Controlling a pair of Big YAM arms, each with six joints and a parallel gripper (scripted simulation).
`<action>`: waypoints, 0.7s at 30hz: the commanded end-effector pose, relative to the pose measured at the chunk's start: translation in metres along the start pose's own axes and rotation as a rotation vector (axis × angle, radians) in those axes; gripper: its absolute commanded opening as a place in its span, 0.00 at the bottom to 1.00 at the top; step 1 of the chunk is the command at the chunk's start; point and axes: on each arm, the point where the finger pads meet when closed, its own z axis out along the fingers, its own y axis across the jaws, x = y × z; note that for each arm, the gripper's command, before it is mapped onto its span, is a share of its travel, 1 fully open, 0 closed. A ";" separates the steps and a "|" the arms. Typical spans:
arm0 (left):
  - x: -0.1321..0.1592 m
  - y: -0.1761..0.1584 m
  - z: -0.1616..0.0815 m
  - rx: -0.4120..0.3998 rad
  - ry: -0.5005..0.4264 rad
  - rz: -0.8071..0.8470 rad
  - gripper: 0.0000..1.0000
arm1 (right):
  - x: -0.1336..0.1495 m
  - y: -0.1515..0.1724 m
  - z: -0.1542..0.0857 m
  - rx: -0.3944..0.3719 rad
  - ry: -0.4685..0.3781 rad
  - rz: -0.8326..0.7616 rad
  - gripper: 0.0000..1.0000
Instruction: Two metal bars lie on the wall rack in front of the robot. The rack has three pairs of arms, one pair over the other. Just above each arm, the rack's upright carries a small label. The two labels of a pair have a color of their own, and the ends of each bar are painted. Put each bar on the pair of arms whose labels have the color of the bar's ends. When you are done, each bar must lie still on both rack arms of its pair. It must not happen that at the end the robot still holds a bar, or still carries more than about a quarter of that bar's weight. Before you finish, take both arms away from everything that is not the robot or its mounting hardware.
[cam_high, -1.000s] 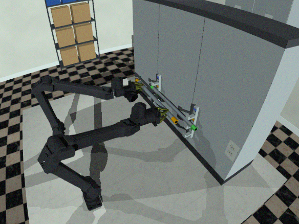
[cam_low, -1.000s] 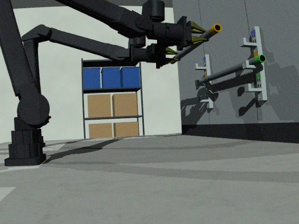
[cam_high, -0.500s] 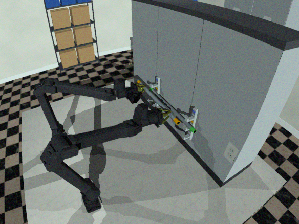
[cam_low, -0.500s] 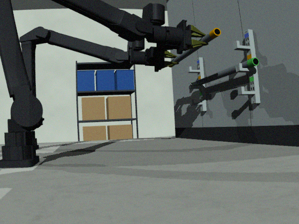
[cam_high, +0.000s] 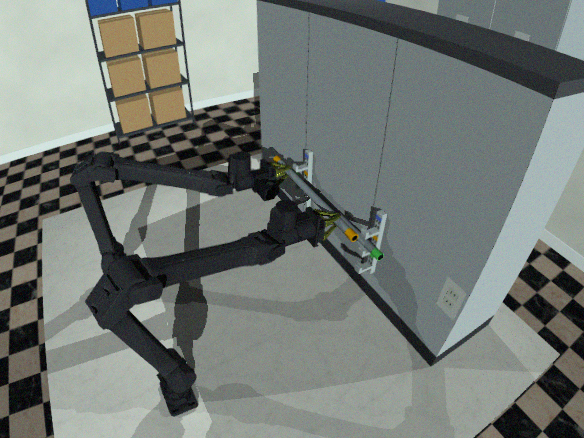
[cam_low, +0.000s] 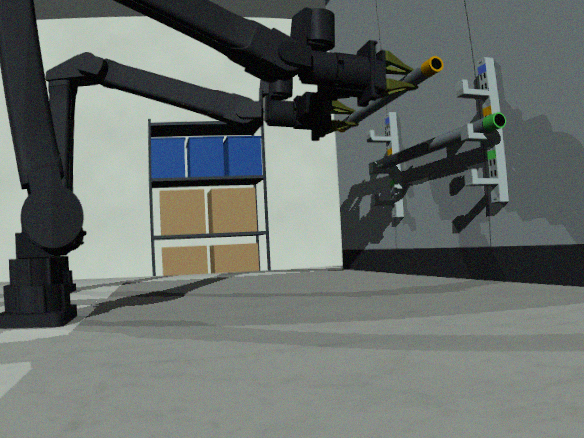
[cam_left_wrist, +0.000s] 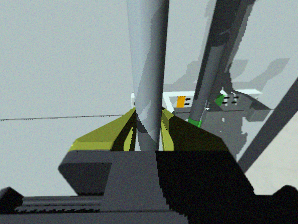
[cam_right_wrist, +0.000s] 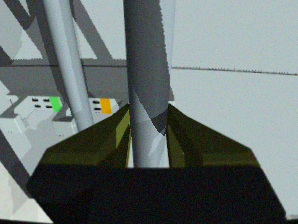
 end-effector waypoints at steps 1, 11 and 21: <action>0.006 0.050 0.017 -0.078 0.011 -0.014 0.00 | 0.002 -0.059 0.016 0.108 0.005 0.029 0.00; 0.006 0.051 0.029 -0.078 0.011 -0.014 0.00 | 0.002 -0.060 0.028 0.108 0.005 0.029 0.00; 0.006 0.051 0.029 -0.078 0.011 -0.014 0.00 | 0.002 -0.061 0.028 0.108 0.005 0.029 0.00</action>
